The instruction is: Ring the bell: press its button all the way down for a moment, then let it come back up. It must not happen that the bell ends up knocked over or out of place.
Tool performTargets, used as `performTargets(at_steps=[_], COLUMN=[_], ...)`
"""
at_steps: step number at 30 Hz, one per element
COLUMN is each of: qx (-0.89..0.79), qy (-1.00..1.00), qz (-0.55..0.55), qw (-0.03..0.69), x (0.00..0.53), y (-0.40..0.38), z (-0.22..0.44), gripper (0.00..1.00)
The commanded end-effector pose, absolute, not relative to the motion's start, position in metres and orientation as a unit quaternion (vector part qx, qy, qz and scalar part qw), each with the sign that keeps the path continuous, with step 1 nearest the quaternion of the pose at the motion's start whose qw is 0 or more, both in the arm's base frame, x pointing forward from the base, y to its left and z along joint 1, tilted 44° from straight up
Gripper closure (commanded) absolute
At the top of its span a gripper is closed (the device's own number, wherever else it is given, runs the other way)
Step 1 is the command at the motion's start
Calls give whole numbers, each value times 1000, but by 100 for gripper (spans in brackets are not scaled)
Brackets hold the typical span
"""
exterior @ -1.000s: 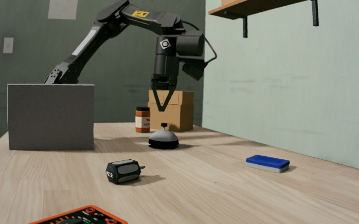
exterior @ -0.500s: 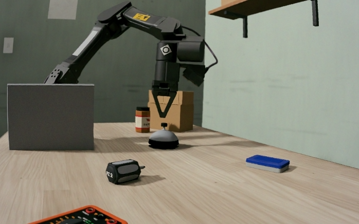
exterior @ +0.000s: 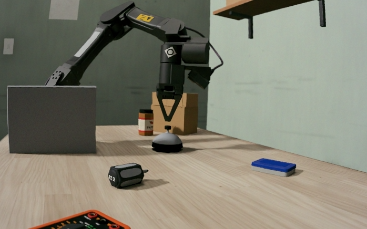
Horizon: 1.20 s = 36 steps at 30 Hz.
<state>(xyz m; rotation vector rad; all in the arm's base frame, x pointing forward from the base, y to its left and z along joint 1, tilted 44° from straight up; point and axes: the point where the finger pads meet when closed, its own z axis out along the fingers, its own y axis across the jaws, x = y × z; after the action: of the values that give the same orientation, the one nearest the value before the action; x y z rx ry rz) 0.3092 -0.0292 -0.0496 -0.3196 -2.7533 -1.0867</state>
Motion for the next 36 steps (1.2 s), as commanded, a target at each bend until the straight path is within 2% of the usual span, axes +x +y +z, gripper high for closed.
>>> performTargets(at_steps=[1, 36], qx=[-115, -114], qy=[-921, -921], qz=[-365, -366], qw=[69, 71], x=[313, 311], y=[-33, -30], z=[-47, -47], gripper=[100, 100])
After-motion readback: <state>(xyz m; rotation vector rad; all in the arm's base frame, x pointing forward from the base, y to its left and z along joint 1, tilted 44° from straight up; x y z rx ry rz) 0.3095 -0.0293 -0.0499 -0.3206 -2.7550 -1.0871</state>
